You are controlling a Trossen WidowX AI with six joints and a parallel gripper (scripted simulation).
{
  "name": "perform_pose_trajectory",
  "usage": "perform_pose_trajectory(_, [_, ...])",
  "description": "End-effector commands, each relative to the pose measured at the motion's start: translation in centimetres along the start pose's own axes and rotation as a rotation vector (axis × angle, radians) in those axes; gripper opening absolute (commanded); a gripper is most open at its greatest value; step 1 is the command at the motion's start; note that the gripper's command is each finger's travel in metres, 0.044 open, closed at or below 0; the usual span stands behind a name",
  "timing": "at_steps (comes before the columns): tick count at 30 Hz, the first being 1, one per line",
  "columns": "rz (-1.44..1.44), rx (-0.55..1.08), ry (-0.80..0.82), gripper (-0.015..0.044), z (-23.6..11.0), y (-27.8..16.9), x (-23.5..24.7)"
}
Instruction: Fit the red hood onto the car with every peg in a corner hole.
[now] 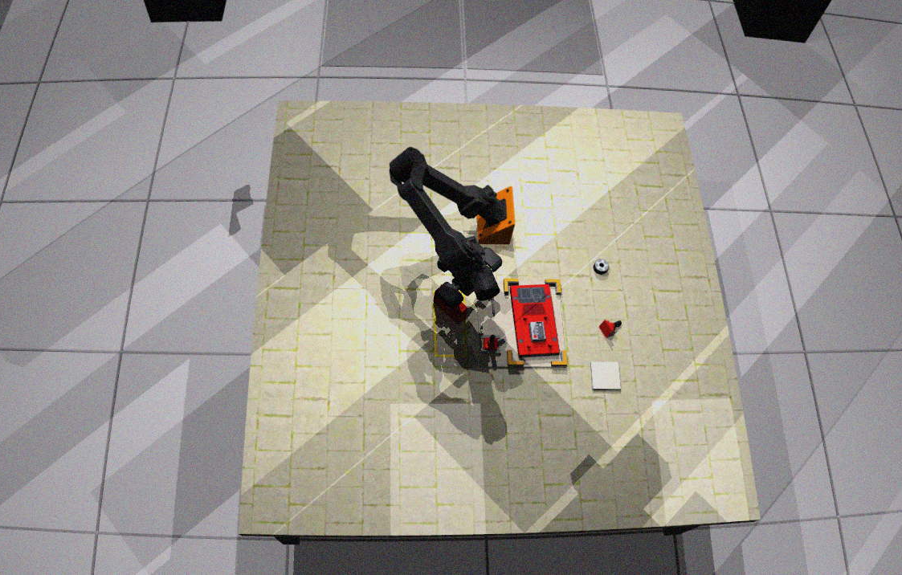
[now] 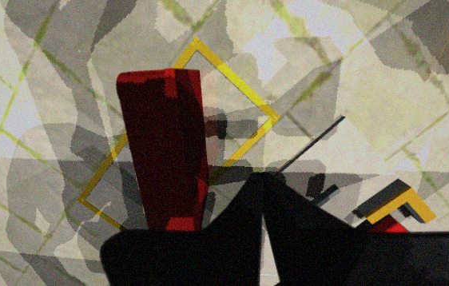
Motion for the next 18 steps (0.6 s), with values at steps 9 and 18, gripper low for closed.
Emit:
perform_pose_trajectory(9, [-0.006,-0.001,0.005,0.0000,0.58,0.03,0.22])
perform_pose_trajectory(18, [-0.006,0.000,0.005,0.0000,0.54,0.04,0.89])
Point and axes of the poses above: the point midway between the two fingers, 35 mm back from their tips, its own z axis out along the fingers, its own x axis across the jaws, y = z × x, the point moved 2 cm from there along -z, back along the fingers, and after that the axes turned 8 degrees about -z, right-handed, at the moved point
